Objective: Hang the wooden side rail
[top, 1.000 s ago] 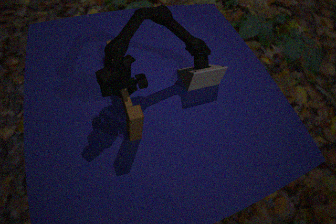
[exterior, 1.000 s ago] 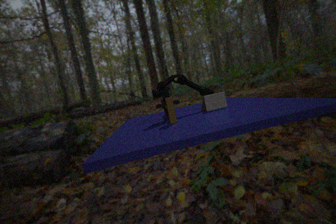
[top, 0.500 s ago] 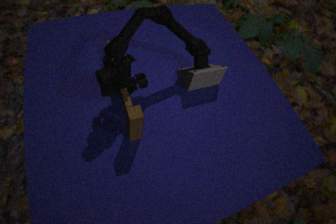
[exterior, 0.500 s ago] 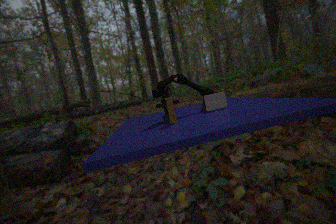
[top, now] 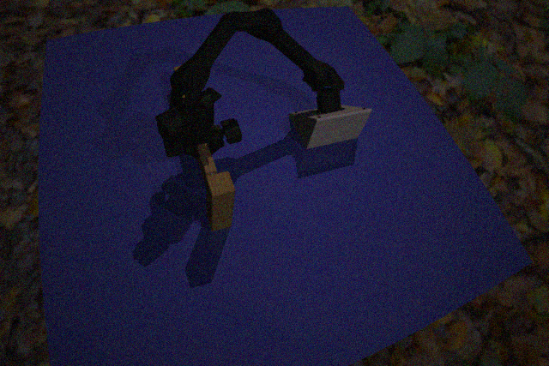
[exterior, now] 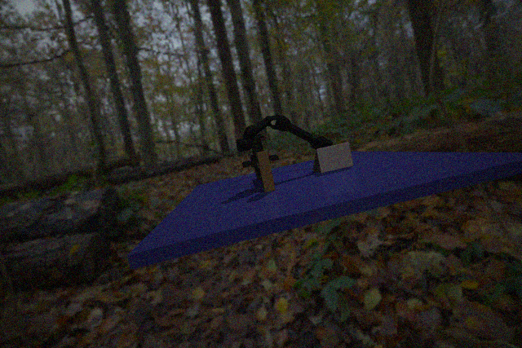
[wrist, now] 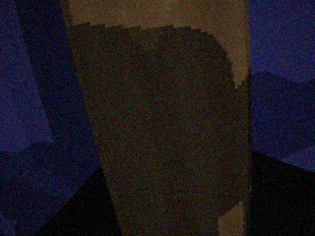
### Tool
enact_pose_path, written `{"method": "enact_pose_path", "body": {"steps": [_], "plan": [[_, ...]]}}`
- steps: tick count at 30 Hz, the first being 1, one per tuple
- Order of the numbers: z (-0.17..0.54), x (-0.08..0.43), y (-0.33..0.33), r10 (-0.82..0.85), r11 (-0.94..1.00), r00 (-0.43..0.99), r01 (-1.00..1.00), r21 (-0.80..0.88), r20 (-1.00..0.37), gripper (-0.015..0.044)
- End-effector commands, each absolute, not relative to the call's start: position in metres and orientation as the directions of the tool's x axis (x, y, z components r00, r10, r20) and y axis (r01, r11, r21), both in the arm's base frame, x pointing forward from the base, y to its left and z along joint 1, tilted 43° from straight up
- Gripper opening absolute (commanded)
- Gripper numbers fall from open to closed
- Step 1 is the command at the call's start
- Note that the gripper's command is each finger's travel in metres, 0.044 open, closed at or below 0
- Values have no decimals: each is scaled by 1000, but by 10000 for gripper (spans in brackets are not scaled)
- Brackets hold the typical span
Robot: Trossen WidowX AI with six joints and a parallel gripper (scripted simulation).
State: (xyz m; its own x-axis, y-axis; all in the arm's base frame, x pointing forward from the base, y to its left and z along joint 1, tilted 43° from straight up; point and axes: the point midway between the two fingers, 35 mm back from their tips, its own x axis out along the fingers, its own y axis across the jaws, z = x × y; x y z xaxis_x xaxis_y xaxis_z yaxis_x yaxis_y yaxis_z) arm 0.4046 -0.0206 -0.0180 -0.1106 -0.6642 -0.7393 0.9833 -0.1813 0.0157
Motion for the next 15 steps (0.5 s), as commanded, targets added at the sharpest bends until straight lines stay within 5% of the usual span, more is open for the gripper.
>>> {"method": "enact_pose_path", "body": {"steps": [1, 15], "plan": [[-14, 407, -15, -665, -171, -96, 985, 25, -741, 0], [-13, 407, -14, -665, -171, -96, 985, 25, -741, 0]]}}
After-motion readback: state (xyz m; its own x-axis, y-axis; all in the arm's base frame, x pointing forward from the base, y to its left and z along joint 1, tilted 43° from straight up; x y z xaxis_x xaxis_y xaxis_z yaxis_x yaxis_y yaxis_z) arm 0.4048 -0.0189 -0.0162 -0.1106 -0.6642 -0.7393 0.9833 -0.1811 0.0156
